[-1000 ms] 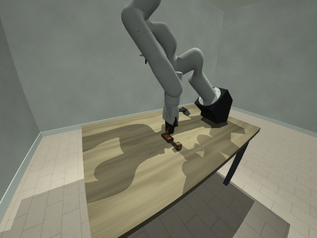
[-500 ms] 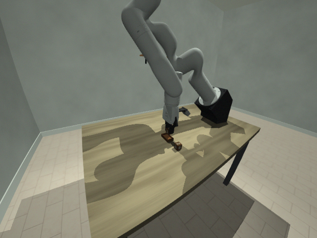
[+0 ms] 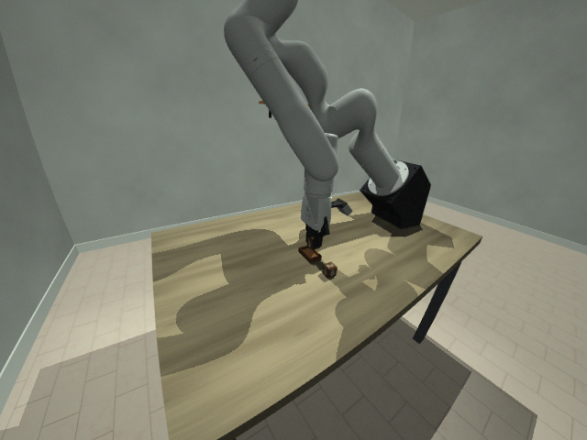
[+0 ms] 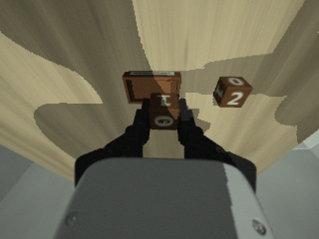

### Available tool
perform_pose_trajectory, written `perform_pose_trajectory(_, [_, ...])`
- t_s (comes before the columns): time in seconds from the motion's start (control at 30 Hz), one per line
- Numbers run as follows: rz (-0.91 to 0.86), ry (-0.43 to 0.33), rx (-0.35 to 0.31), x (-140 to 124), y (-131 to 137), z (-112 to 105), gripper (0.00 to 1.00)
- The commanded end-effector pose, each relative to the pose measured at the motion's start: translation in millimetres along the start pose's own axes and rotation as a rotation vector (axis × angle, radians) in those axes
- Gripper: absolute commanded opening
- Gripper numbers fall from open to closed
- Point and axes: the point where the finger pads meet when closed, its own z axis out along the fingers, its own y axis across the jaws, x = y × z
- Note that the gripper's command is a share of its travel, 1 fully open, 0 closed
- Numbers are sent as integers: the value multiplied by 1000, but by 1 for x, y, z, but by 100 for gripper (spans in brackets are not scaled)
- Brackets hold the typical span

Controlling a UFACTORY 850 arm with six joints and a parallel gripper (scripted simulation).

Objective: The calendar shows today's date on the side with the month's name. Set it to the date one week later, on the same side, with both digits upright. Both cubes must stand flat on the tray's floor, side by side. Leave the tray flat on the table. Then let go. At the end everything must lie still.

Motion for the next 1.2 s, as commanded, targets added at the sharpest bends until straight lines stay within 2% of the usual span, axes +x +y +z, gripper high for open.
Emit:
perform_pose_trajectory(0.0, [0,-1,-1,0,0,1,29])
perform_pose_trajectory(1.17, [0,-1,-1,0,0,23,29])
